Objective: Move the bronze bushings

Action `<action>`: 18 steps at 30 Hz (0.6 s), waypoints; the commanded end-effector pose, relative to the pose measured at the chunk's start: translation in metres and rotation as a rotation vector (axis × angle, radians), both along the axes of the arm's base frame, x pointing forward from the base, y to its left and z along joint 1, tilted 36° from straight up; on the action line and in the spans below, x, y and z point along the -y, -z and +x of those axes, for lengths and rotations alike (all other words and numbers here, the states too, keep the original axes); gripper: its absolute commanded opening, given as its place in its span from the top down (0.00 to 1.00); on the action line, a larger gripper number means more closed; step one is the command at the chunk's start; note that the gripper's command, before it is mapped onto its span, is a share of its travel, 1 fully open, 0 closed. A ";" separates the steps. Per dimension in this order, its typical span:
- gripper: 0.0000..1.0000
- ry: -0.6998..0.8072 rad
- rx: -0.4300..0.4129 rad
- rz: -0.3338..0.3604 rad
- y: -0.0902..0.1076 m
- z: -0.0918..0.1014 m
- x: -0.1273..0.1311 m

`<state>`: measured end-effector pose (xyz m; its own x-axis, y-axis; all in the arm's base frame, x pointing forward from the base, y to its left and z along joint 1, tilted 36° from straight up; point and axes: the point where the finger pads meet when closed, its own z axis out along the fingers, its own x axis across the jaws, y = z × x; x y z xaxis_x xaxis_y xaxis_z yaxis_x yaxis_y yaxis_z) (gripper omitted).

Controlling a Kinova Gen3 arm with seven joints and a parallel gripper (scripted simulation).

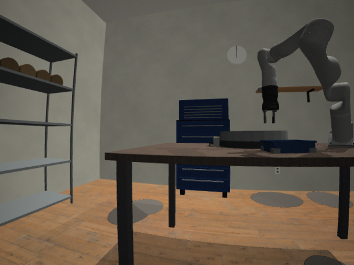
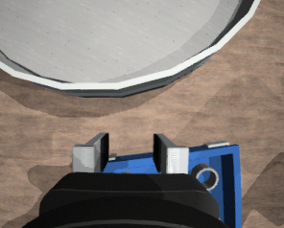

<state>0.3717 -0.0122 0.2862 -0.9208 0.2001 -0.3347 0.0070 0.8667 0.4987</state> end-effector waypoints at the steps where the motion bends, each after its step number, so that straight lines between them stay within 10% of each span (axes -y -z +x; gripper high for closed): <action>1: 0.24 -0.026 -0.002 -0.002 -0.009 0.005 -0.026; 18: 0.24 -0.025 0.005 0.003 -0.036 0.012 -0.066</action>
